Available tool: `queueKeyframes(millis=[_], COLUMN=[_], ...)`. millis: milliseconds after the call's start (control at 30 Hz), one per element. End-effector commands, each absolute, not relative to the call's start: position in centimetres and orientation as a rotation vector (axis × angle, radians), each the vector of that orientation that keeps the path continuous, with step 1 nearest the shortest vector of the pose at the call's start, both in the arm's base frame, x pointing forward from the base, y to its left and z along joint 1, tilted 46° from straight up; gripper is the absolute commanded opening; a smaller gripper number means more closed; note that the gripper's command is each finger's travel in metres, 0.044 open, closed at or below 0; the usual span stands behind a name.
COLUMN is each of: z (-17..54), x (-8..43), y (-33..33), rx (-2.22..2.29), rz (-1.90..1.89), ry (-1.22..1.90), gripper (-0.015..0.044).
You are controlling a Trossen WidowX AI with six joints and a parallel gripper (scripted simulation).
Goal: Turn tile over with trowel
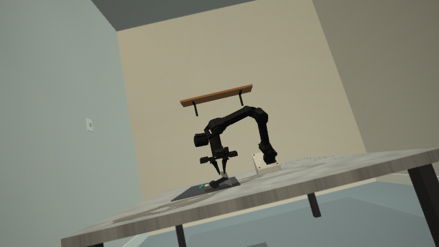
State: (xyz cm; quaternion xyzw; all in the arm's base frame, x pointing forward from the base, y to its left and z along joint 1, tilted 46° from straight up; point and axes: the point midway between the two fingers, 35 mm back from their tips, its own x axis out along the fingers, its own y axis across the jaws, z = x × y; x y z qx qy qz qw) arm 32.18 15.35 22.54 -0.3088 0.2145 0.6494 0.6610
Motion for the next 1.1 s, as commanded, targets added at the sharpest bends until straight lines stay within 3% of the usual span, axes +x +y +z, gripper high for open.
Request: queueKeyframes(millis=[0, 1067], z=[22.2, 21.8], x=[31.5, 28.6], y=[15.5, 15.4], rx=[-0.689, -0.688], rz=[1.477, 1.478], ry=[0.497, 0.498], gripper=[0.0100, 0.0100])
